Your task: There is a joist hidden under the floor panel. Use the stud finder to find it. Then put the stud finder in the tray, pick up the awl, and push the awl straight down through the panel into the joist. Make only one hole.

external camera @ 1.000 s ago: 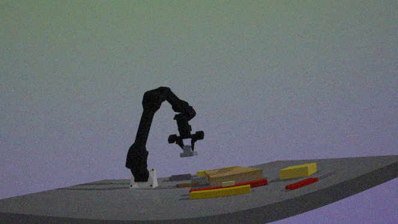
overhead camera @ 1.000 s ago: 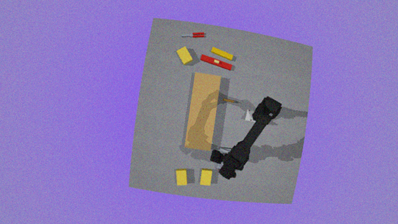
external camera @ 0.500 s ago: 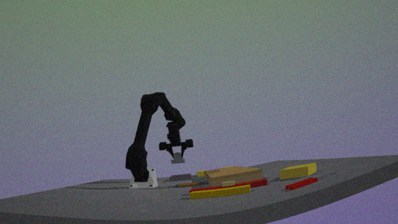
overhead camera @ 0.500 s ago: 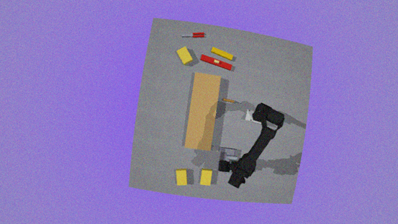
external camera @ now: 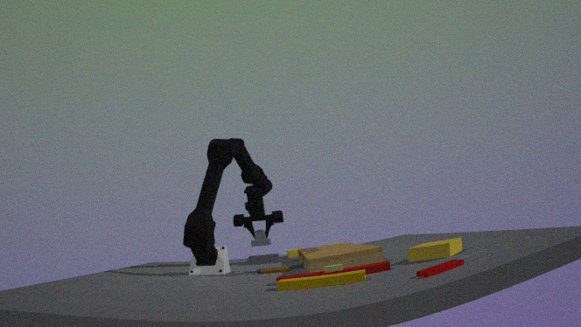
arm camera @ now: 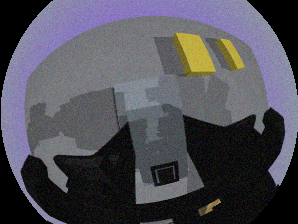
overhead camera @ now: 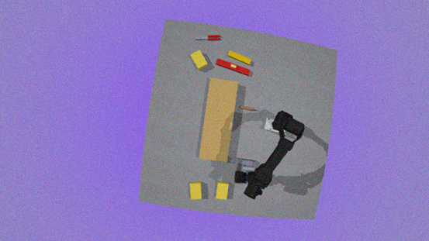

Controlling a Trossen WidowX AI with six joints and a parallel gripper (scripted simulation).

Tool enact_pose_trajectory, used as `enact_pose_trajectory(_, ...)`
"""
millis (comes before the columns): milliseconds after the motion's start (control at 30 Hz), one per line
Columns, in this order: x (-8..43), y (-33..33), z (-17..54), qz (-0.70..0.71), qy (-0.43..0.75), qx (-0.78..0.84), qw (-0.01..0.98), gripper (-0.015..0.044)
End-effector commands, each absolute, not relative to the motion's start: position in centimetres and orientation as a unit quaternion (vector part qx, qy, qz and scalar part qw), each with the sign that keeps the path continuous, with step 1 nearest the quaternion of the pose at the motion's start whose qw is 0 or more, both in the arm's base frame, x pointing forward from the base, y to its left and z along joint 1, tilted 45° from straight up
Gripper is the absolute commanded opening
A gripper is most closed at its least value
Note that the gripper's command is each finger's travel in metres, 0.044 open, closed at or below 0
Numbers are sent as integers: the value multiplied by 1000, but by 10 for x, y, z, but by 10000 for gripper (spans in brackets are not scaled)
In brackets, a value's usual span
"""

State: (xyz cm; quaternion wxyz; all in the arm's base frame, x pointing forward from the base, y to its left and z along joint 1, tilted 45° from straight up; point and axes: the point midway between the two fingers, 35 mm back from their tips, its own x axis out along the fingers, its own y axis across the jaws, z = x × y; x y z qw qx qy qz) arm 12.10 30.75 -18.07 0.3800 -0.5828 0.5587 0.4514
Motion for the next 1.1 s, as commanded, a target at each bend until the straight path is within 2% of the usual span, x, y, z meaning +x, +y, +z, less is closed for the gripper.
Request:
enact_pose_trajectory(0, 122, 303, -186, 452, 557, -584, 381, 0)
enact_pose_trajectory(1067, 123, 265, -223, 452, 557, -584, 380, 0)
